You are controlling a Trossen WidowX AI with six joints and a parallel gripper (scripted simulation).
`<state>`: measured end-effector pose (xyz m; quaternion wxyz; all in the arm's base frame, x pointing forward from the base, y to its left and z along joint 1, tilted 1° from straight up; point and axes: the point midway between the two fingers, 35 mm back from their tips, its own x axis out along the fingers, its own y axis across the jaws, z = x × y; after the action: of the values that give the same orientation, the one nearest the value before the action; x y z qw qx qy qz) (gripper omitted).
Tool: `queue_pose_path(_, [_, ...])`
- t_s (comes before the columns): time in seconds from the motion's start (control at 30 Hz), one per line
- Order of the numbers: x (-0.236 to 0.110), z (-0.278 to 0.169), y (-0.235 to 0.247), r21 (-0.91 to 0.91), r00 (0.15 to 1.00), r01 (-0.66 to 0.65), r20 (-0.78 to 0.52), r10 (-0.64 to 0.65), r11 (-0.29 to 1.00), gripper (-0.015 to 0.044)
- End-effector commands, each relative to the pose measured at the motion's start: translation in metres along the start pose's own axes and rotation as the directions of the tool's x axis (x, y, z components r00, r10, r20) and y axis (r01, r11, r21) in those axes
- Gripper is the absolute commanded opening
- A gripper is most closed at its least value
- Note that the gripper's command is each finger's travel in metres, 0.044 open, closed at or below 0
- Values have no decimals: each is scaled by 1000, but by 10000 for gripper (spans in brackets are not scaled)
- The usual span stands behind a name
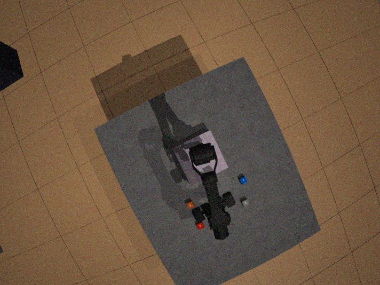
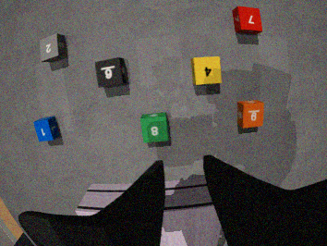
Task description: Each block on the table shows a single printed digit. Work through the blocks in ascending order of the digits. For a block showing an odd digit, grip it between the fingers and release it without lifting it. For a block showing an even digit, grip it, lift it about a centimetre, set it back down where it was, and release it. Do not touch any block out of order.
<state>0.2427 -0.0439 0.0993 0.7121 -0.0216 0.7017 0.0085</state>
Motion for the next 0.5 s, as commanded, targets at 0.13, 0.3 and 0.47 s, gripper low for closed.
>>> queue_pose_path(0.13, [2, -5, -93, 9, 1000, 9, -10, -9, 1000, 120])
queue_pose_path(0.3, [8, -6, -95, 12, 1000, 10, -12, -10, 1000, 172])
queue_pose_path(0.47, [63, -7, -97, 27, 1000, 13, -22, -12, 1000, 304])
